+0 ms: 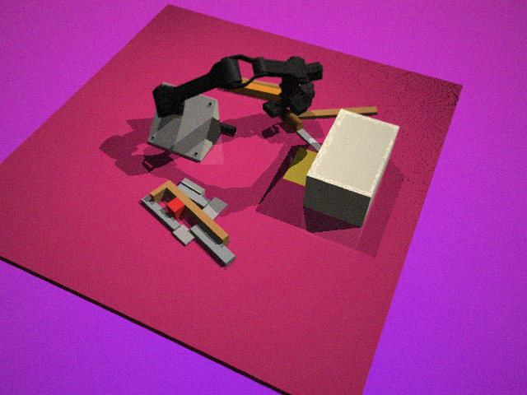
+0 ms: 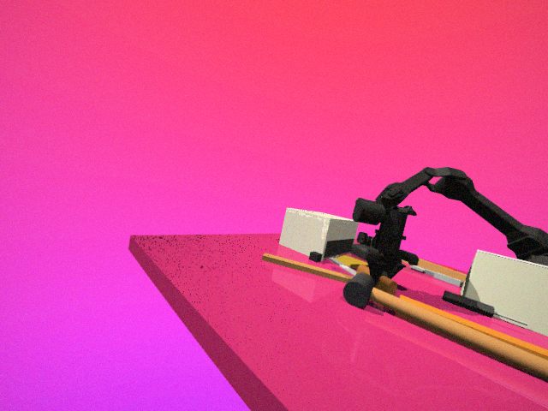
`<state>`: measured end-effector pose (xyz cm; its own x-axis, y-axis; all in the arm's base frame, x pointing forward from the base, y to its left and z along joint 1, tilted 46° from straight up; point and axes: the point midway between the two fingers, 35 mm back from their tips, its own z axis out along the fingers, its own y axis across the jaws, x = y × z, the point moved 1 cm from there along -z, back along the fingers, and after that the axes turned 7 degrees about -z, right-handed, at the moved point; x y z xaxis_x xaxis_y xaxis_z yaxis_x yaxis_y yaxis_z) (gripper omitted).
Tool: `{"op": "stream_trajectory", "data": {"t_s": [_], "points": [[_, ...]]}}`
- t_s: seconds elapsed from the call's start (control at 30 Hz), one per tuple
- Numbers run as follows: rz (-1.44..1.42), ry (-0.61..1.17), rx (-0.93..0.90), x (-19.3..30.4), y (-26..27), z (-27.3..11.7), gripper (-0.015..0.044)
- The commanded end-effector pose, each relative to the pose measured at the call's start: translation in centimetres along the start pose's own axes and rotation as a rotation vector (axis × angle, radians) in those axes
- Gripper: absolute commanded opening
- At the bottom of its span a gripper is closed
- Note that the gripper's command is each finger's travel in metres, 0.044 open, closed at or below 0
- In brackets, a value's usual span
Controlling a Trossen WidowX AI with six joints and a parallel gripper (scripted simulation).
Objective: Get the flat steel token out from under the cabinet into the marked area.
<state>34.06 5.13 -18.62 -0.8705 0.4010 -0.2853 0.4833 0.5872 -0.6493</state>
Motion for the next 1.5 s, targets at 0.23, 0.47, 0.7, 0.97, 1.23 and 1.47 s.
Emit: {"op": "stream_trajectory", "data": {"t_s": [0.23, 0.47, 0.7, 0.97, 1.23, 1.47], "points": [[0.007, 0.001, -0.003, -2.5, -0.2, 0.0, 0.0], [0.007, 0.001, -0.003, -3.6, -0.3, 0.0, 0.0], [0.008, 0.0, -0.003, -4.7, -0.4, 0.0, 0.0], [0.008, 0.0, -0.002, -5.9, -0.6, 0.0, 0.0], [0.008, 0.0, -0.002, -6.4, -0.8, 0.0, 0.0], [0.008, 0.0, -0.002, -6.3, -1.3, 0.1, 0.0]]}}
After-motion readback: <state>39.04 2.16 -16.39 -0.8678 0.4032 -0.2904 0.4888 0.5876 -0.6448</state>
